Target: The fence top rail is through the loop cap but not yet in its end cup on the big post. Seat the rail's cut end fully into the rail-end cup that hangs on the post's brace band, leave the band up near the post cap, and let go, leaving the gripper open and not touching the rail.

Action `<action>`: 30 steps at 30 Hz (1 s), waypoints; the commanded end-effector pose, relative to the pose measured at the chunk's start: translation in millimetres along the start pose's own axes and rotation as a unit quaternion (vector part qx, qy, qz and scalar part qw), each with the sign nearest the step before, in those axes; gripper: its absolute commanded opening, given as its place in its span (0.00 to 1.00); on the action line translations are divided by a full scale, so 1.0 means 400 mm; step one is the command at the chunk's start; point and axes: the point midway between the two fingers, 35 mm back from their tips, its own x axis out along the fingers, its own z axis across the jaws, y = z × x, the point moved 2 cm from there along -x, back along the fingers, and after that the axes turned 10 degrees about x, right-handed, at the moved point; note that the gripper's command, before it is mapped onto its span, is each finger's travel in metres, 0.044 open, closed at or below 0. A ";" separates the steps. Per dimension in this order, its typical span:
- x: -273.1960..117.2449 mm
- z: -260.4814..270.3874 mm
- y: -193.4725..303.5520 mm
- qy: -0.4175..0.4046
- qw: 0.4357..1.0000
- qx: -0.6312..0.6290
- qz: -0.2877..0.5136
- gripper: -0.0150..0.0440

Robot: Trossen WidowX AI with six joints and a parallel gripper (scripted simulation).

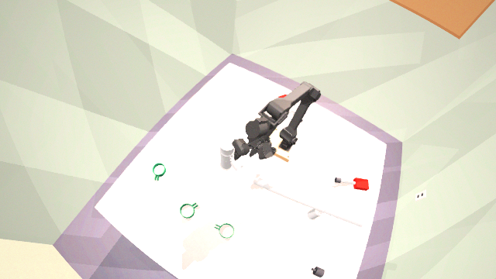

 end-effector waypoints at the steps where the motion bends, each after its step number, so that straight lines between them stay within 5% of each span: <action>1: 0.045 0.032 0.008 -0.007 1.000 -0.003 0.003 1.00; 30: 0.168 0.048 0.010 -0.006 1.000 -0.004 0.003 1.00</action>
